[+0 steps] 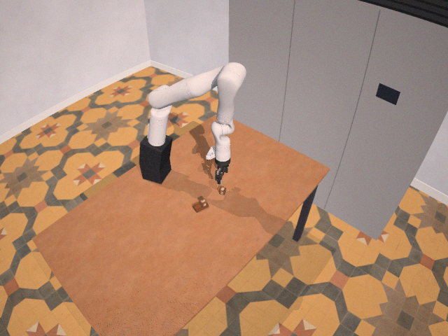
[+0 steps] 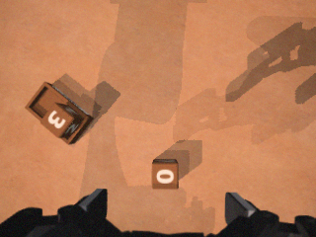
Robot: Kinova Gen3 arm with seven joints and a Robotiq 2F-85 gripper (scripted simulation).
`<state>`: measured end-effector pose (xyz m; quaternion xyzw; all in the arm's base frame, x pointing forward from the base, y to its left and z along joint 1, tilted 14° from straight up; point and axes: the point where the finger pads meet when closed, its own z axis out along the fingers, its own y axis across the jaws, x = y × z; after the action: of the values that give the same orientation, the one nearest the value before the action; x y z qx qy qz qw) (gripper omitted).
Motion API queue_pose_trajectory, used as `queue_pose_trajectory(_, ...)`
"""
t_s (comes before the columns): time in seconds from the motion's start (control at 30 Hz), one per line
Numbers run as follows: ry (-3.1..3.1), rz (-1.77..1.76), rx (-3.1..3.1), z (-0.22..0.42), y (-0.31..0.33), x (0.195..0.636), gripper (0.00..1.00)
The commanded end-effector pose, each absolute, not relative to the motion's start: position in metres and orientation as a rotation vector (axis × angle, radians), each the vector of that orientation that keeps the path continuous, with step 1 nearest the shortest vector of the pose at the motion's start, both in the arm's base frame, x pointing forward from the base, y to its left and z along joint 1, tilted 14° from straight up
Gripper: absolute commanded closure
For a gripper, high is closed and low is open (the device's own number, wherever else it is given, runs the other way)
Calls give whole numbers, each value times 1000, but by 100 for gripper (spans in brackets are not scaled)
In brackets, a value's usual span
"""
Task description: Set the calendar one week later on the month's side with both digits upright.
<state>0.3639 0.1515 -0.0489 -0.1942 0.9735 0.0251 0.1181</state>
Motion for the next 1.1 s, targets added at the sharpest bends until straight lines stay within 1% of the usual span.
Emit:
queue_pose_trajectory(0.0,2847,74,-568,-48,152,364,0)
queue_pose_trajectory(0.53,2860,83,-494,-49,152,365,0)
queue_pose_trajectory(0.8,2887,107,-312,-51,153,365,0)
queue_pose_trajectory(1.07,2909,160,111,-54,154,366,0)
